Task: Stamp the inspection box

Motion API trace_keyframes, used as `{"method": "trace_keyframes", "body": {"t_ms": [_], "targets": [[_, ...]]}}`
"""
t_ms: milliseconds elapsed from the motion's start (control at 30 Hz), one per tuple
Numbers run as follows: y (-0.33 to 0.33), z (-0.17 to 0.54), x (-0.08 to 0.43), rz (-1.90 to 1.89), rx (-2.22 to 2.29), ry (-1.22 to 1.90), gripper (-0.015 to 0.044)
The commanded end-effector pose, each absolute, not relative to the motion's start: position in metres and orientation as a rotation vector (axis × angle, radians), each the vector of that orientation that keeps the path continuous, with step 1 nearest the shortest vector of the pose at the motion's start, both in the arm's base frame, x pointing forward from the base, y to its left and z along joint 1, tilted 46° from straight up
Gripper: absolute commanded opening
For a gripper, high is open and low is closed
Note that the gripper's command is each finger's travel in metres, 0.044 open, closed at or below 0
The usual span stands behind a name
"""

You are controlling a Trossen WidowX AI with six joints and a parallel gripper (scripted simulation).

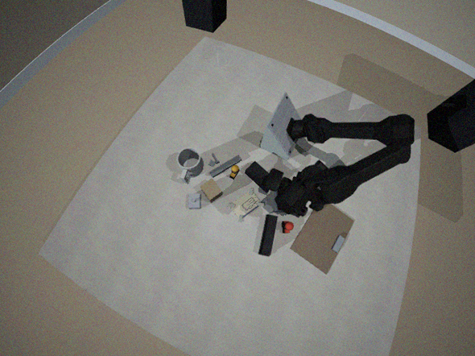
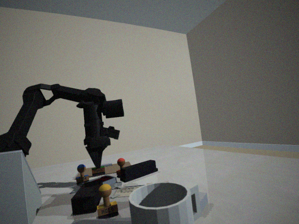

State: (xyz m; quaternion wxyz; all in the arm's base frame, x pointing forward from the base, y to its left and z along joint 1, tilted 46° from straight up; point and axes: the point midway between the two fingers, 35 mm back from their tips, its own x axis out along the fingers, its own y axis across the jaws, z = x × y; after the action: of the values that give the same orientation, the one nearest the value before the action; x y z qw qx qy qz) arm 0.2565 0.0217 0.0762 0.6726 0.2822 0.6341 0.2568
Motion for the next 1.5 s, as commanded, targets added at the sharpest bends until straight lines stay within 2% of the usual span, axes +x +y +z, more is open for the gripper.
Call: {"method": "trace_keyframes", "body": {"t_ms": [0, 667, 1467], "targets": [[0.016, 0.080, 0.257, 0.577, 0.627, 1.427, 0.0000], [-0.006, 0.099, 0.255, 0.571, 0.635, 1.431, 0.0000], [-0.075, 0.038, 0.312, 0.347, 0.880, 1.537, 0.0000]]}}
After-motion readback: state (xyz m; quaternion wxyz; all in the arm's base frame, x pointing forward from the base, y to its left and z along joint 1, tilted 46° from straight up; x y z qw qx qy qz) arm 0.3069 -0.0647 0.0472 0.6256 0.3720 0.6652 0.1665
